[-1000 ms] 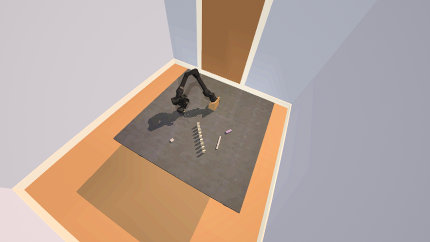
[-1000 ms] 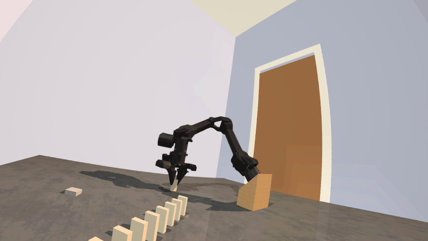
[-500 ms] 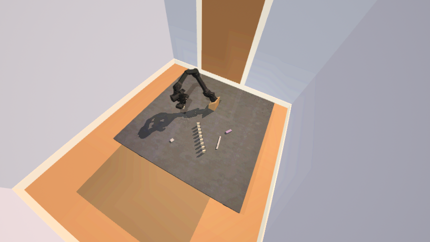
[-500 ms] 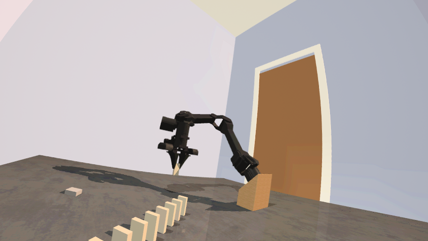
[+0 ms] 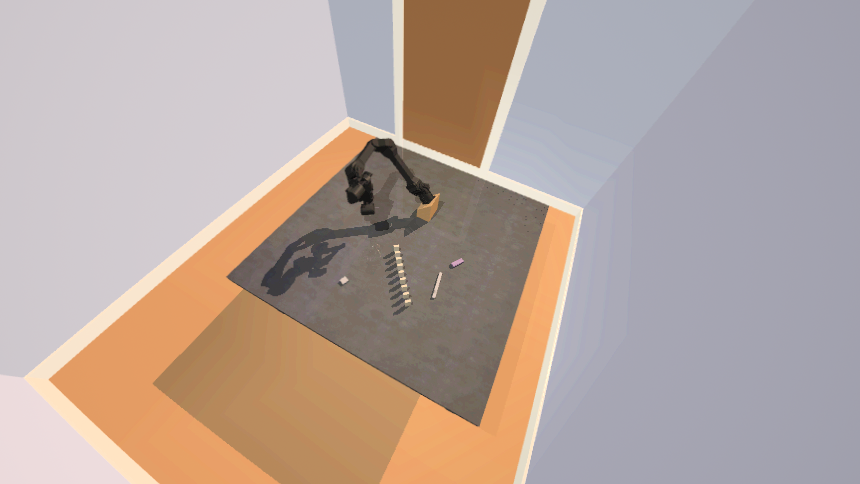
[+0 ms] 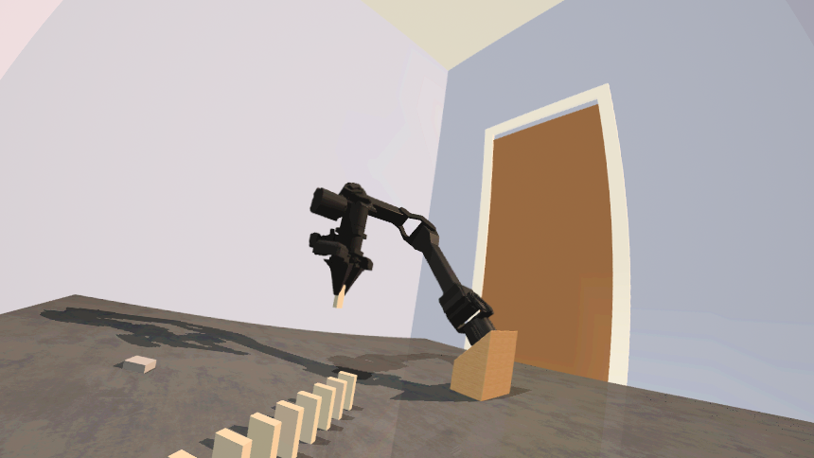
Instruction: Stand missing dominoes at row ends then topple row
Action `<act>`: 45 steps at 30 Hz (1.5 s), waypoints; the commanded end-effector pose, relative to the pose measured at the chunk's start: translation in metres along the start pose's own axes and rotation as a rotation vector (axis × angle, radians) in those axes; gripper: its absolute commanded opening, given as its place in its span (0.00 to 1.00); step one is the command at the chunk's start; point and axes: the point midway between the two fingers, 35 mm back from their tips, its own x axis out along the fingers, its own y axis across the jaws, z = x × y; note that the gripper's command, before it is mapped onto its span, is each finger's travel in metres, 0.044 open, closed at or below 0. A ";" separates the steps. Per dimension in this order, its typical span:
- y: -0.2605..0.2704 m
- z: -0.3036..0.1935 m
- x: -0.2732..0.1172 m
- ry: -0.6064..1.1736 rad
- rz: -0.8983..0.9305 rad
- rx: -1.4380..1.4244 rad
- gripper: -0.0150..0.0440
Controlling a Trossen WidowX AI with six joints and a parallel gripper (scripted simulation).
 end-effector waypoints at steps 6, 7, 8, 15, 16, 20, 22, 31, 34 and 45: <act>0.087 -0.073 -0.001 0.009 0.013 -1.093 0.44; 0.092 -0.079 -0.001 0.008 0.012 -1.175 0.44; 0.097 -0.086 -0.001 0.008 0.011 -1.258 0.44; 0.118 -0.118 0.000 0.004 -0.002 -1.638 0.44; 0.118 -0.118 0.000 0.004 -0.002 -1.638 0.44; 0.118 -0.118 0.000 0.004 -0.002 -1.638 0.44; 0.118 -0.118 0.000 0.004 -0.002 -1.638 0.44; 0.122 -0.117 0.023 0.004 0.003 -1.638 0.44; 0.124 -0.116 0.040 0.003 0.005 -1.638 0.44; 0.123 -0.116 0.097 0.001 0.002 -1.637 0.44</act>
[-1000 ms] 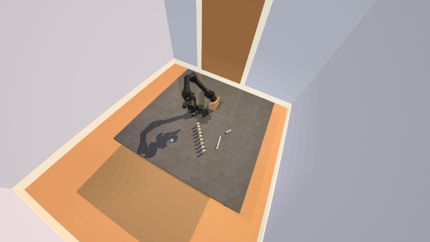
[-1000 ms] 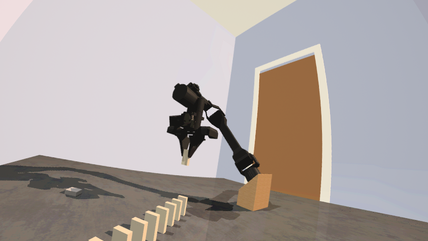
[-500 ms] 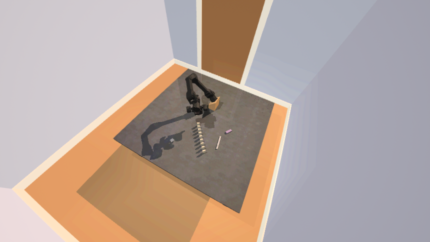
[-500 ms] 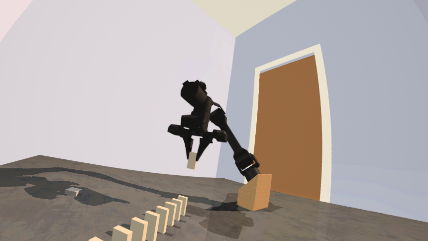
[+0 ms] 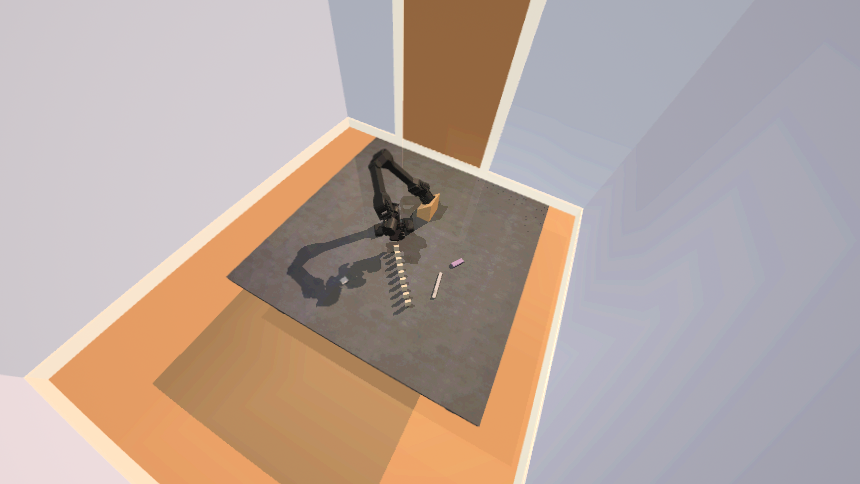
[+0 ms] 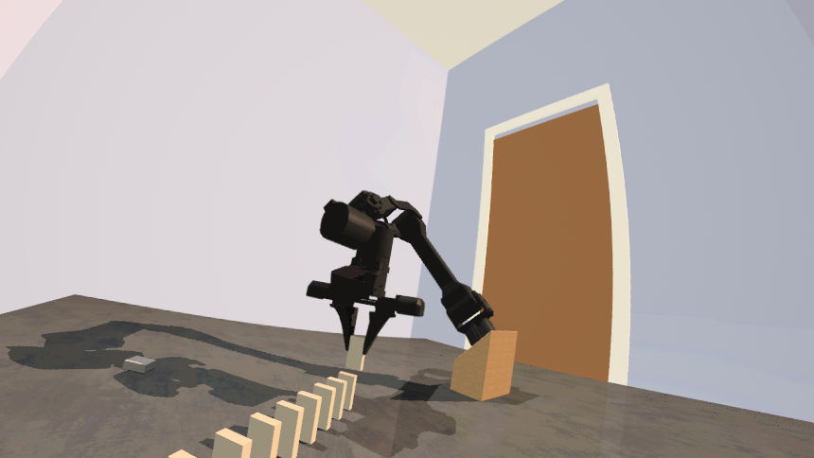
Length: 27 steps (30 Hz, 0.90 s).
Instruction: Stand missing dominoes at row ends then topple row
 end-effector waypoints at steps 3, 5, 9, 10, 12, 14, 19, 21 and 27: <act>0.001 -0.007 0.031 0.012 -0.006 -0.009 0.44; 0.002 -0.009 0.041 0.014 -0.008 -0.009 0.44; 0.002 -0.011 0.048 0.016 -0.009 -0.009 0.44; 0.002 -0.011 0.048 0.016 -0.009 -0.009 0.44; 0.002 -0.011 0.048 0.016 -0.009 -0.009 0.44; 0.002 -0.011 0.048 0.016 -0.009 -0.009 0.44; 0.002 -0.011 0.048 0.016 -0.009 -0.009 0.44; 0.002 -0.011 0.048 0.016 -0.009 -0.009 0.52; 0.002 -0.011 0.048 0.016 -0.009 -0.009 0.79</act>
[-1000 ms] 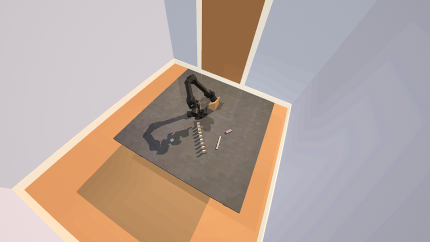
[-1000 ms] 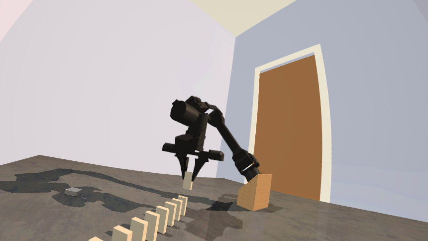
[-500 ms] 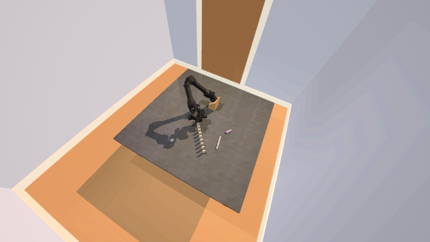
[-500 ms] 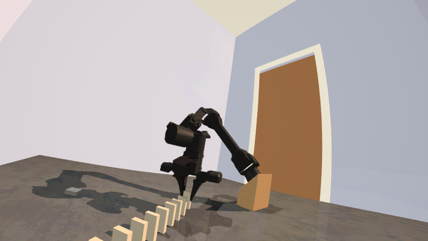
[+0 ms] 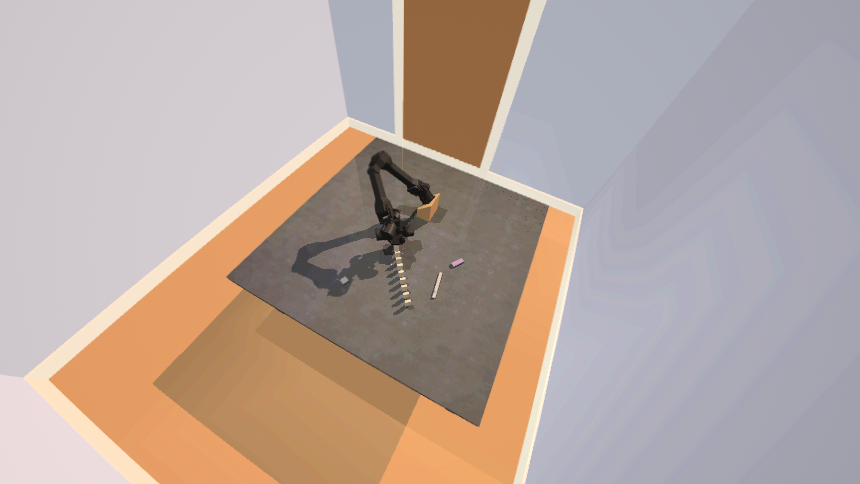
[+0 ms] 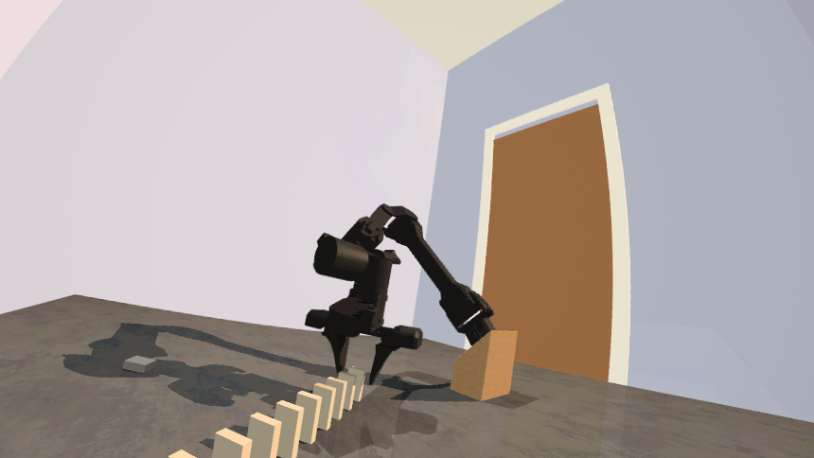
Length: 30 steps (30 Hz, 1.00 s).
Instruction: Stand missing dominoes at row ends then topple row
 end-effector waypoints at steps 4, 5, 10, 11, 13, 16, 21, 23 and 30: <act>0.000 -0.001 0.001 0.004 -0.004 -0.008 0.97; 0.000 -0.001 0.001 0.004 -0.004 -0.008 1.00; -0.001 0.006 -0.023 -0.011 0.003 0.001 1.00; -0.001 0.008 -0.039 -0.018 0.007 0.005 1.00; 0.000 0.010 -0.073 -0.021 0.011 0.007 1.00; 0.001 0.004 -0.119 -0.007 0.008 0.001 1.00; 0.001 0.001 -0.129 -0.002 0.005 -0.002 1.00; 0.001 0.001 -0.128 -0.002 0.005 0.017 0.96; -0.001 -0.016 -0.100 0.000 0.004 0.723 0.64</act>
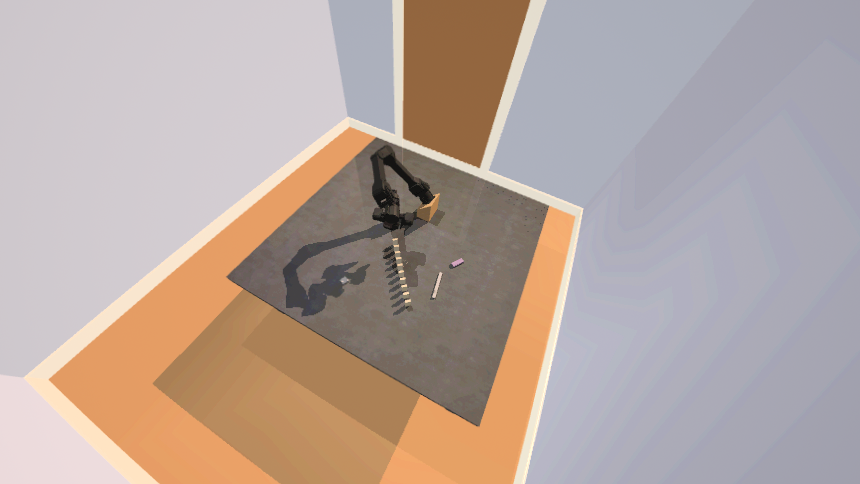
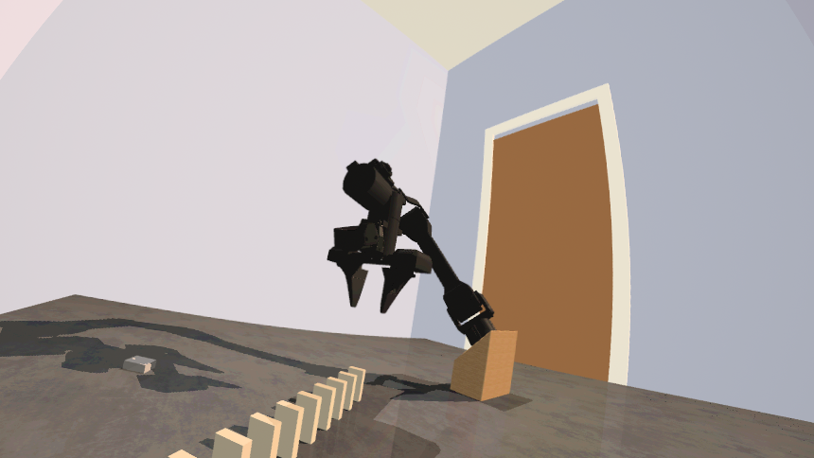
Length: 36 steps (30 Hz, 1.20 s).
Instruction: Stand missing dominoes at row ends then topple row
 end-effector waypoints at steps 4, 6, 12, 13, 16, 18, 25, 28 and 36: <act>-0.009 -0.022 0.034 0.007 -0.012 0.808 0.47; -0.011 -0.028 0.042 0.005 -0.015 1.032 0.38; -0.012 -0.033 0.049 0.004 -0.018 1.198 0.25; -0.012 -0.033 0.049 0.004 -0.018 1.198 0.25; -0.012 -0.033 0.049 0.004 -0.018 1.198 0.25; -0.012 -0.033 0.049 0.004 -0.018 1.198 0.25; -0.012 -0.033 0.049 0.004 -0.018 1.198 0.25; -0.012 -0.033 0.049 0.004 -0.018 1.198 0.25; -0.012 -0.033 0.049 0.004 -0.018 1.198 0.25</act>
